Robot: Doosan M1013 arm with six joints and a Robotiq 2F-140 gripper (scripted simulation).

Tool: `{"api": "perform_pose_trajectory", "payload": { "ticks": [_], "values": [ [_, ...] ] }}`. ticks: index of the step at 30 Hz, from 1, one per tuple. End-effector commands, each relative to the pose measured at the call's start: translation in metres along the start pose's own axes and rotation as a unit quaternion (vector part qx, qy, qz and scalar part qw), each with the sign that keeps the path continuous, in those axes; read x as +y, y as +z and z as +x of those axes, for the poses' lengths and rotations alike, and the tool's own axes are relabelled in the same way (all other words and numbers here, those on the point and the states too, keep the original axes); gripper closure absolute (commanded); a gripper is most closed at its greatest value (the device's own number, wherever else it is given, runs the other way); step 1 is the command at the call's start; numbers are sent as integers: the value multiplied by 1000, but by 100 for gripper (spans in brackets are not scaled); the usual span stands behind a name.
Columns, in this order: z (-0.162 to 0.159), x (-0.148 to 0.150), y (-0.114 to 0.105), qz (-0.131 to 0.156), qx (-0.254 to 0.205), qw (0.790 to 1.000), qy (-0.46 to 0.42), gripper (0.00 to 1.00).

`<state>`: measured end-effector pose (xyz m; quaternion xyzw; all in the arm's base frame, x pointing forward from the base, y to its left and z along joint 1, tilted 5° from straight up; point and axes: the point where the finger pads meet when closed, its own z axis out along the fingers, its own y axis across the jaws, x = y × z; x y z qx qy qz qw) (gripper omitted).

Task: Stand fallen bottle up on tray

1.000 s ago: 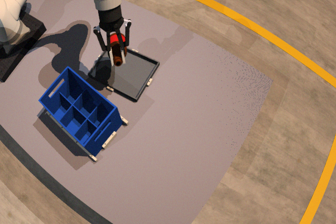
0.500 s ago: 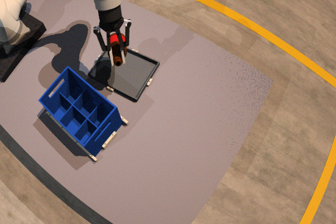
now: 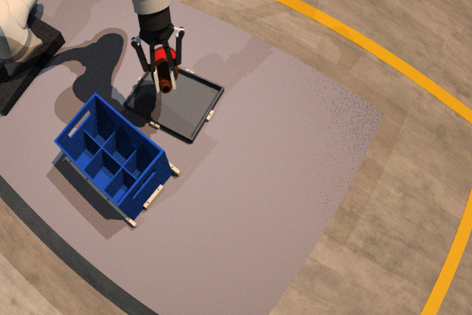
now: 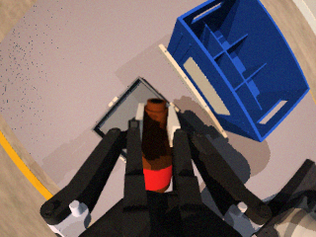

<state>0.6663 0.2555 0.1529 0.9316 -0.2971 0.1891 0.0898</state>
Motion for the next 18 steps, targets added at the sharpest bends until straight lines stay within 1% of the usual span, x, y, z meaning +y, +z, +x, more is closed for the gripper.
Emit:
{"api": "perform_pose_trajectory", "payload": {
  "ticks": [1, 7, 18],
  "values": [
    [0, 0, 0, -1, 4, 1000, 0, 90],
    [-1, 1, 0, -2, 14, 1000, 0, 90],
    [-2, 1, 1, -3, 52, 999, 1, 90]
  ]
}}
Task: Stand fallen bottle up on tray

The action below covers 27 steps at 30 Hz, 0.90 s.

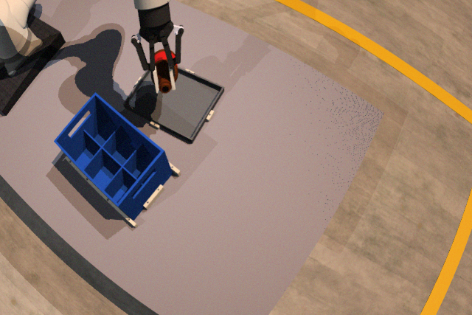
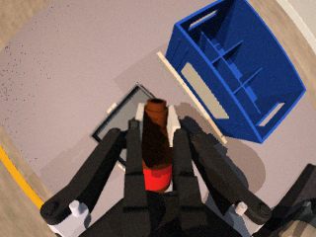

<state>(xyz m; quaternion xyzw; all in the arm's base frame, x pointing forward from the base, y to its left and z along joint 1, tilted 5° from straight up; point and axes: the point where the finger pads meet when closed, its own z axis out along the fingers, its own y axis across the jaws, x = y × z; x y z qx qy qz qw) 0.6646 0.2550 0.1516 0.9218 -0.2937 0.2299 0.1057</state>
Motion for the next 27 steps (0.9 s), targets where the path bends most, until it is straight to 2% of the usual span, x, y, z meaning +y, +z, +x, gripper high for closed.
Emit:
{"api": "perform_pose_trajectory", "payload": {
  "ticks": [1, 14, 27],
  "values": [
    [0, 0, 0, 0, 11, 1000, 0, 90],
    [-1, -1, -1, 3, 36, 999, 0, 90],
    [-1, -2, -2, 4, 38, 999, 0, 90]
  ]
}}
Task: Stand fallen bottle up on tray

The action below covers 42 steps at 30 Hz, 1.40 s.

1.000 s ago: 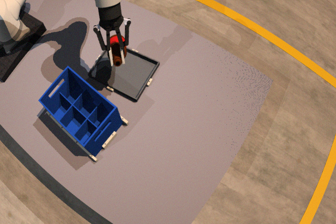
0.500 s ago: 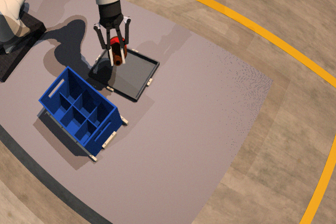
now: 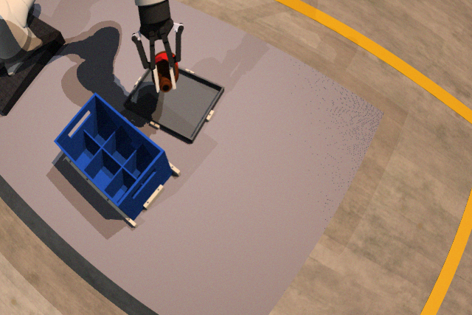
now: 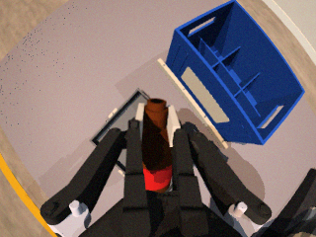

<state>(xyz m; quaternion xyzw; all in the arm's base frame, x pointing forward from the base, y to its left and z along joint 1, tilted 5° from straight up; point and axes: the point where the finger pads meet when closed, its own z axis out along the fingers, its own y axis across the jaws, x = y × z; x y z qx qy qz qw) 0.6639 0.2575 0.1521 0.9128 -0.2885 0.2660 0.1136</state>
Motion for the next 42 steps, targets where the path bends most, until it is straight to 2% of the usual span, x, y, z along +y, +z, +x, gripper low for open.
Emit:
{"api": "perform_pose_trajectory", "payload": {
  "ticks": [1, 42],
  "values": [
    [0, 0, 0, 0, 0, 1000, 0, 90],
    [-1, 1, 0, -2, 10, 1000, 0, 90]
  ]
}}
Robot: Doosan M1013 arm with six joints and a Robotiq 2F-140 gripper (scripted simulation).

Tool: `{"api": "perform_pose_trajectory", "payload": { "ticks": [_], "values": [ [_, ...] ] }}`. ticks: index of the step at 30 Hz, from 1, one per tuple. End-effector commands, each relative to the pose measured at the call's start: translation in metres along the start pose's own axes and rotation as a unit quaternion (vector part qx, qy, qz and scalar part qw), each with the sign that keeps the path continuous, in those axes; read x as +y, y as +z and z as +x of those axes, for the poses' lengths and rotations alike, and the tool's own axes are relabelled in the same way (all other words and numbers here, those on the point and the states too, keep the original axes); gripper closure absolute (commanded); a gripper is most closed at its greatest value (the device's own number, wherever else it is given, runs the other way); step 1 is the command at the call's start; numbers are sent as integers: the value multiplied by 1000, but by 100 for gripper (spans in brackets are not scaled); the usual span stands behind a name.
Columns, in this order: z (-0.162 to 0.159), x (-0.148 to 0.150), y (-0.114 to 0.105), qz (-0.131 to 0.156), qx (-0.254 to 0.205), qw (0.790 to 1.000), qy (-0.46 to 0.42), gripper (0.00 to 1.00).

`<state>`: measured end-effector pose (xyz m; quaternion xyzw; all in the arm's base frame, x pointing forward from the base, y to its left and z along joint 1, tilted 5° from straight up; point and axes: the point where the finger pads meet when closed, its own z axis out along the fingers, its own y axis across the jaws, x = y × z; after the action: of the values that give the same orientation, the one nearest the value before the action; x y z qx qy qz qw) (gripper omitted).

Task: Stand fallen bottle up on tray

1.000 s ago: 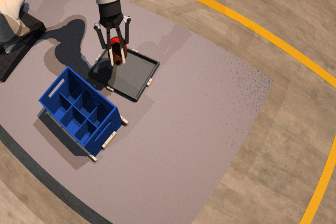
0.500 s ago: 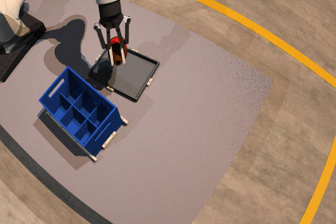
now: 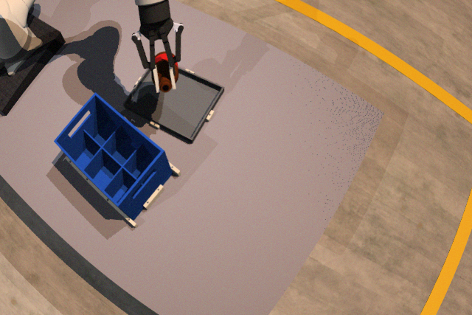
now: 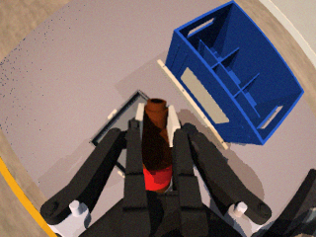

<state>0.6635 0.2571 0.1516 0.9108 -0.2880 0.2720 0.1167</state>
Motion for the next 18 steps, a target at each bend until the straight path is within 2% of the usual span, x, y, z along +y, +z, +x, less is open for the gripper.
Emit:
{"api": "perform_pose_trajectory", "payload": {
  "ticks": [1, 18],
  "values": [
    [0, 0, 0, -1, 6, 1000, 0, 90],
    [-2, 1, 0, -2, 56, 998, 0, 90]
  ]
}}
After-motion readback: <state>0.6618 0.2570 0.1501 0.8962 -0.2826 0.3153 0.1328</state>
